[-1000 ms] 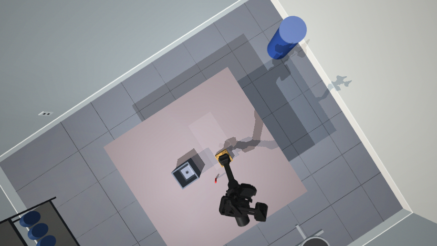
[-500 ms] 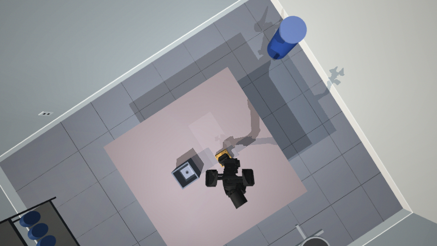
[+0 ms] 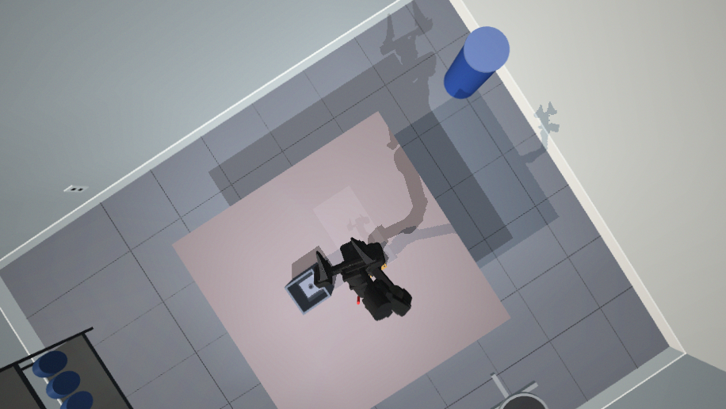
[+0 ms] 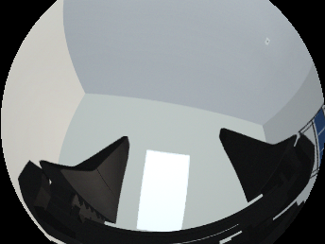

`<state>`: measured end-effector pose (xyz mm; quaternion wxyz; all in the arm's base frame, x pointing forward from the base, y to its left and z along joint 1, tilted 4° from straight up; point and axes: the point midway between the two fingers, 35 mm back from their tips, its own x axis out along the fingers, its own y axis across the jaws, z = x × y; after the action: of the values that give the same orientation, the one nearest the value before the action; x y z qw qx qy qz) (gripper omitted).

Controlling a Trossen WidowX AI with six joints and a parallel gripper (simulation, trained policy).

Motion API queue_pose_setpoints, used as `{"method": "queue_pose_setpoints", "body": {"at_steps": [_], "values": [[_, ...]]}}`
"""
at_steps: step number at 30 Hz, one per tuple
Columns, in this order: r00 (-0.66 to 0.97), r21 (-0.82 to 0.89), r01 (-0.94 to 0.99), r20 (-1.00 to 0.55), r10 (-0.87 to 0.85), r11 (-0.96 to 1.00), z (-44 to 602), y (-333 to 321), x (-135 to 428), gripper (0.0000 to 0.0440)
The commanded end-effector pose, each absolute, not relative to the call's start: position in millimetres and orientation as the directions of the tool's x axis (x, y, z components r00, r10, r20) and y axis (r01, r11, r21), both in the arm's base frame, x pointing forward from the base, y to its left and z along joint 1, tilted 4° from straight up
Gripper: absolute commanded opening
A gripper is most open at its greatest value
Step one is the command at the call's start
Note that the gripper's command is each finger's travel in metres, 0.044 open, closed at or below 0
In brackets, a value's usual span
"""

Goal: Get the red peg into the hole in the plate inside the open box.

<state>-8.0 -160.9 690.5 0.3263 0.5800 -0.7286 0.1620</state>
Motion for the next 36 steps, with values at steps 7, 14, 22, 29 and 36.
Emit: {"method": "queue_pose_setpoints", "body": {"at_steps": [7, 14, 22, 29, 36], "values": [[0.047, 0.184, -0.981, 0.501, -0.864, 0.054, 649.1, -210.2, 34.2, 0.0437], [0.178, 0.198, -0.974, 0.384, -0.906, -0.108, 618.2, -229.5, 70.4, 0.0440], [0.330, 0.204, -0.937, 0.256, -0.909, -0.283, 583.4, -238.0, 114.1, 0.0440], [0.458, 0.206, -0.881, 0.149, -0.876, -0.425, 553.7, -235.3, 152.1, 0.0440], [0.575, 0.205, -0.806, 0.047, -0.817, -0.555, 524.3, -224.3, 188.7, 0.0440]]}}
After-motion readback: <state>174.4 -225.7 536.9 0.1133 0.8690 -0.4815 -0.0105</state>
